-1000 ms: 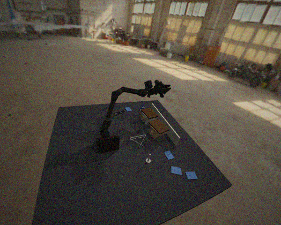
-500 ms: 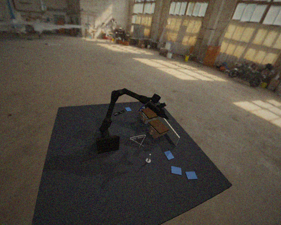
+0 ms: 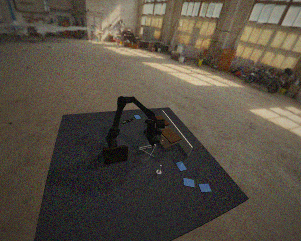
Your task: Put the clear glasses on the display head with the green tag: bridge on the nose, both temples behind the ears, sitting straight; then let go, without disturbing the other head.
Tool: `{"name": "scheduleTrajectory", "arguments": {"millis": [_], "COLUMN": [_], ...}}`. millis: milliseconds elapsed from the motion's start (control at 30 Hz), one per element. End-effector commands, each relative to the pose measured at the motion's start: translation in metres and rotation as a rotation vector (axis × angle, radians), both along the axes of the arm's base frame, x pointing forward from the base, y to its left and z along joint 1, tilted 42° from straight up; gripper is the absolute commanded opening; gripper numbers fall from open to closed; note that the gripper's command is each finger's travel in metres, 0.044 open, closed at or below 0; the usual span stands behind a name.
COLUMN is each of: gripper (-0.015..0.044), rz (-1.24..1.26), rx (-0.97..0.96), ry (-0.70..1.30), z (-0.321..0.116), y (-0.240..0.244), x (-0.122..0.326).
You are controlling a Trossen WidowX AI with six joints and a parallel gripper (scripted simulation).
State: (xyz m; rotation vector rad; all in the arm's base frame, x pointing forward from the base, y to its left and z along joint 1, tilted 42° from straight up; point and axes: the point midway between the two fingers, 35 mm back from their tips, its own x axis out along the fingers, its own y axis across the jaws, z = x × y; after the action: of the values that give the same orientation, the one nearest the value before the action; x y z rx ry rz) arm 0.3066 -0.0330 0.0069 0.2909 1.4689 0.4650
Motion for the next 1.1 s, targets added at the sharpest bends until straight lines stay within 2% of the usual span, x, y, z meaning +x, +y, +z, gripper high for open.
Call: {"name": "scheduleTrajectory", "arguments": {"millis": [0, 300, 400, 1067], "gripper": [0.02, 0.02, 0.0121, 0.012], "rz": [0.067, 0.069, 0.069, 0.068], "rx": [0.215, 0.225, 0.225, 0.224], "ry": [0.082, 0.085, 0.085, 0.084], "z": [0.008, 0.007, 0.007, -0.002], "y": [0.026, 0.026, 0.026, 0.036], "x": [-0.047, -0.046, -0.046, -0.046]}}
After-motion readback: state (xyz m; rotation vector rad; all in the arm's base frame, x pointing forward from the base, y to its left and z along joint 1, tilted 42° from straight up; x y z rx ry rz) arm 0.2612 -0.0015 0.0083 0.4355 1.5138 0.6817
